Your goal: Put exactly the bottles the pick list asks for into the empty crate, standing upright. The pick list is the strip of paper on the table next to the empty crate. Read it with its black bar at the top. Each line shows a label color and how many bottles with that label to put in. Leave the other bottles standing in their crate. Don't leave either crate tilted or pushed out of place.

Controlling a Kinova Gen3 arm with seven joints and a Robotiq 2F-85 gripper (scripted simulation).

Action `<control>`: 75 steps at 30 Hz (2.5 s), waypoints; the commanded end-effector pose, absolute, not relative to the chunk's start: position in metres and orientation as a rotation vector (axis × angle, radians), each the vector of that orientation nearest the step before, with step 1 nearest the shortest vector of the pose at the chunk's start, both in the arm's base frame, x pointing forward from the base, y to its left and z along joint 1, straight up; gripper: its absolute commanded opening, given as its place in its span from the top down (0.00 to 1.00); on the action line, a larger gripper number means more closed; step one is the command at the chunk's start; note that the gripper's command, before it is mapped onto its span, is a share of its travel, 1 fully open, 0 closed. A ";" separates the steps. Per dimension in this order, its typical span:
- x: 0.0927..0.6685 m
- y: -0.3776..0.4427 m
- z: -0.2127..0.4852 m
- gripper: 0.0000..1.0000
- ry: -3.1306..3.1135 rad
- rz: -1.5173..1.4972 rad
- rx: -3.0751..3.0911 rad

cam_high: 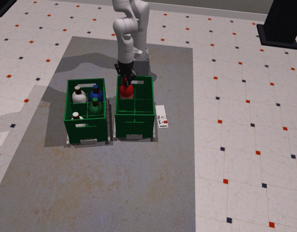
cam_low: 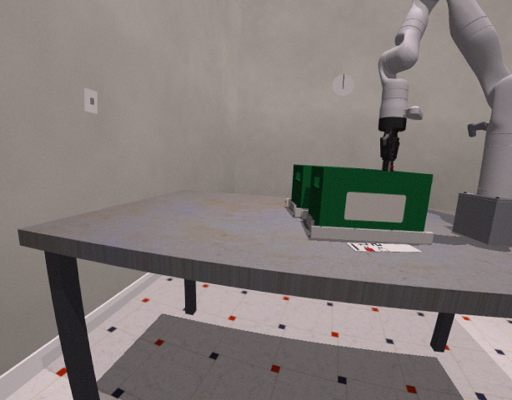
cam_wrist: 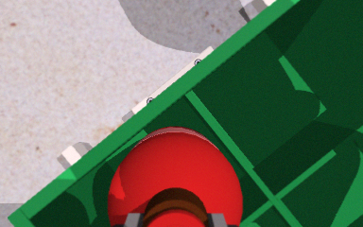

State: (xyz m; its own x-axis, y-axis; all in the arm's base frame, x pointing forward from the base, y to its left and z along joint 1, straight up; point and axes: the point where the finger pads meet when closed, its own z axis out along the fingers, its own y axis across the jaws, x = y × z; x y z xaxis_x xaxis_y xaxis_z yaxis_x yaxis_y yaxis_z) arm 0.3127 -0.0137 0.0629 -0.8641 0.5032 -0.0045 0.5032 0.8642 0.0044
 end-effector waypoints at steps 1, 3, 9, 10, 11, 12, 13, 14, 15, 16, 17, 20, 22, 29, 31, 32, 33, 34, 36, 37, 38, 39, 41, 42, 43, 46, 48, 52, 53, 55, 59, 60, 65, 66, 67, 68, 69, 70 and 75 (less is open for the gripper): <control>0.313 -0.014 0.062 0.90 3.026 0.005 0.817; 0.313 -0.014 0.061 0.90 3.026 0.005 0.817; 0.313 -0.014 0.059 0.90 3.026 0.005 0.817; 0.313 -0.014 0.059 0.90 3.026 0.005 0.817; 0.313 -0.014 0.058 0.90 3.026 0.005 0.817; 0.313 -0.014 0.058 0.90 3.026 0.005 0.817; 0.313 -0.014 0.057 0.90 3.026 0.005 0.817; 0.313 -0.014 0.057 0.90 3.026 0.005 0.817; 0.313 -0.014 0.056 0.90 3.026 0.005 0.817; 0.313 -0.014 0.056 0.90 3.026 0.005 0.817; 0.313 -0.014 0.055 0.90 3.026 0.005 0.817; 0.313 -0.014 0.054 0.90 3.026 0.005 0.817; 0.313 -0.014 0.053 0.90 3.026 0.005 0.817; 0.313 -0.014 0.050 0.90 3.026 0.005 0.817; 0.313 -0.014 0.049 0.90 3.026 0.005 0.817; 0.313 -0.014 0.049 0.90 3.026 0.005 0.817; 0.313 -0.014 0.048 0.90 3.026 0.005 0.817; 0.313 -0.014 0.048 0.90 3.026 0.005 0.817; 0.313 -0.014 0.047 0.90 3.026 0.005 0.817; 0.313 -0.014 0.046 0.90 3.026 0.005 0.817; 0.313 -0.014 0.046 0.90 3.026 0.005 0.817; 0.313 -0.014 0.045 0.90 3.026 0.005 0.817; 0.313 -0.014 0.044 0.90 3.026 0.005 0.817; 0.313 -0.014 0.044 0.90 3.026 0.005 0.817; 0.313 -0.014 0.044 0.90 3.026 0.005 0.817; 0.313 -0.014 0.043 0.90 3.026 0.005 0.817; 0.313 -0.014 0.042 0.90 3.026 0.005 0.817; 0.313 -0.014 0.040 0.90 3.026 0.005 0.817; 0.313 -0.014 0.039 0.90 3.026 0.005 0.817; 0.313 -0.014 0.038 0.90 3.026 0.005 0.817; 0.313 -0.014 0.037 0.90 3.026 0.005 0.817; 0.313 -0.014 0.037 0.90 3.026 0.005 0.817; 0.313 -0.014 0.036 0.90 3.026 0.005 0.817; 0.313 -0.014 0.036 0.90 3.026 0.005 0.817; 0.313 -0.014 0.036 0.90 3.026 0.005 0.817; 0.313 -0.014 0.036 0.90 3.026 0.005 0.817; 0.313 -0.014 0.036 0.90 3.026 0.005 0.817; 0.313 -0.014 0.036 0.90 3.026 0.005 0.817; 0.313 -0.014 0.036 0.90 3.026 0.005 0.817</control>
